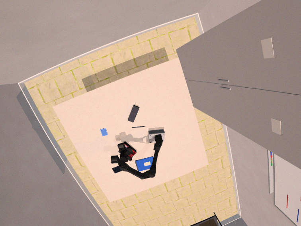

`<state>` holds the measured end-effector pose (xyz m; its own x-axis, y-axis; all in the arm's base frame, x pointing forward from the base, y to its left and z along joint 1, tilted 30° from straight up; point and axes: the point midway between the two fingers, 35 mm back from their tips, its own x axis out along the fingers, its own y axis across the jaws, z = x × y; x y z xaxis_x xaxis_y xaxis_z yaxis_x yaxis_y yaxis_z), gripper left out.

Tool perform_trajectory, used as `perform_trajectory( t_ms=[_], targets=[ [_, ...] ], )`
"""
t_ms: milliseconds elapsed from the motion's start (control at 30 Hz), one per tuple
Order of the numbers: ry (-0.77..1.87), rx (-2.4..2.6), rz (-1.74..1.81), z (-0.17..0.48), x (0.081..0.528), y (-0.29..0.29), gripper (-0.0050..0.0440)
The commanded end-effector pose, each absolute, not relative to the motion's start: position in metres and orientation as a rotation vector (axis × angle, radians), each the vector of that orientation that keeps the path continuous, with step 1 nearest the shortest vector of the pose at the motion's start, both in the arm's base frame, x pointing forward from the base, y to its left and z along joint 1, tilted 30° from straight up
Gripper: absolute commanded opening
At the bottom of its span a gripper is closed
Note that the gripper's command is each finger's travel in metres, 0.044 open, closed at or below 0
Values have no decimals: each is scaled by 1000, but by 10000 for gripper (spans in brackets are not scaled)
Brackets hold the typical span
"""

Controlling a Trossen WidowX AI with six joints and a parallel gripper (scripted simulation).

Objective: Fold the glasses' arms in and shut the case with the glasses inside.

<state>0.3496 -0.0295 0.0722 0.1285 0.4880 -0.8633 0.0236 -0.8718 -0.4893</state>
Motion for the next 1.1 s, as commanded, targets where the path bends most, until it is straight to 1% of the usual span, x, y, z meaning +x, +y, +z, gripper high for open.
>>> perform_trajectory(
  t_ms=[0,1067],
  targets=[
    [-498,-2053,1795,71,352,-31,0],
    [-498,-2053,1795,64,362,-46,0]
  ],
)
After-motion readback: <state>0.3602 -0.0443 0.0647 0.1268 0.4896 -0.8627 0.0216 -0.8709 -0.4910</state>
